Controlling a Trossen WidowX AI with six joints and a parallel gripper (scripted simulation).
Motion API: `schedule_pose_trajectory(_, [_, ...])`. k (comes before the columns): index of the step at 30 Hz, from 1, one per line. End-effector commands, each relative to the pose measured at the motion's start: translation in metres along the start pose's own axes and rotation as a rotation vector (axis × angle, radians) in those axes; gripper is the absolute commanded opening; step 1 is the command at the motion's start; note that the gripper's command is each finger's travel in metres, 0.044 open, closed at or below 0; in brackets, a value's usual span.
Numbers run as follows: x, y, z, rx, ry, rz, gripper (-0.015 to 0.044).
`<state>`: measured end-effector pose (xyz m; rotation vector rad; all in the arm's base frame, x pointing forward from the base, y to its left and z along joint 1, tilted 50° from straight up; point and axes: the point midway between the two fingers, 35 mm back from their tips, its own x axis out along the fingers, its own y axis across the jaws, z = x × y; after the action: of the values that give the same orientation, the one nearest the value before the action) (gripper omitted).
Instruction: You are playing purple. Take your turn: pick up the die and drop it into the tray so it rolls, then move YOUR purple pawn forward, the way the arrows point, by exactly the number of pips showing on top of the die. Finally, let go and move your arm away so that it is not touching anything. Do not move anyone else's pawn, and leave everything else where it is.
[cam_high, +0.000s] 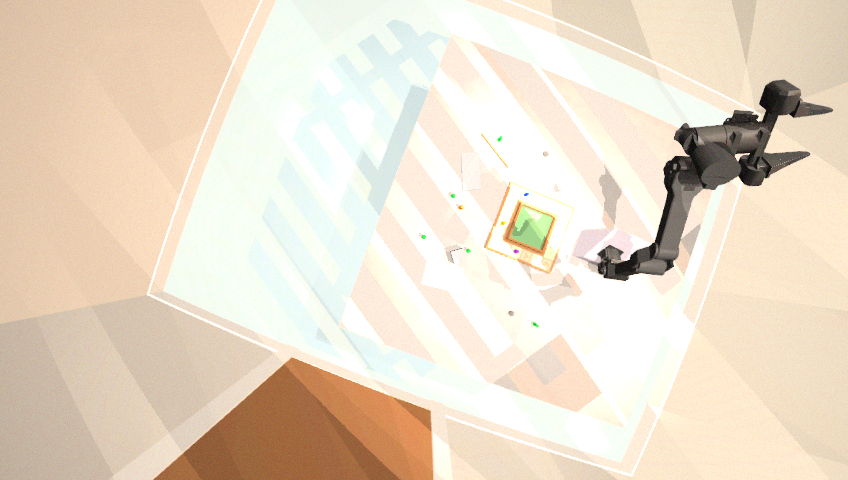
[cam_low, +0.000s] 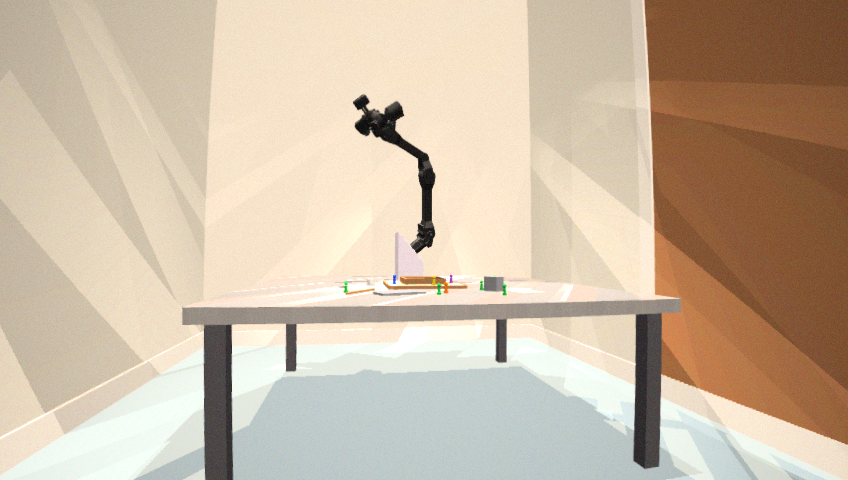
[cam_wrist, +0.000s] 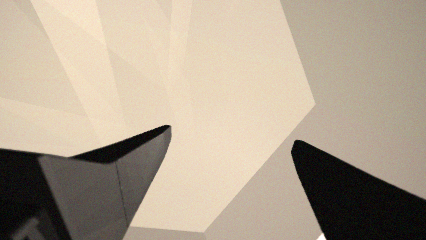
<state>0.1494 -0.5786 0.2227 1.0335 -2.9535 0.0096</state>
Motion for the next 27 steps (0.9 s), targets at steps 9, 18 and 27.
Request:
schedule_pose_trajectory(9, [-0.046, -0.047, 0.083, -0.988, 0.055, -0.380, 0.0275])
schedule_pose_trajectory(18, [-0.092, -0.060, 0.156, -1.665, 0.221, -0.684, 0.0275])
schedule_pose_trajectory(27, [-0.140, -0.051, 0.226, -2.220, 0.497, -0.992, 0.0275])
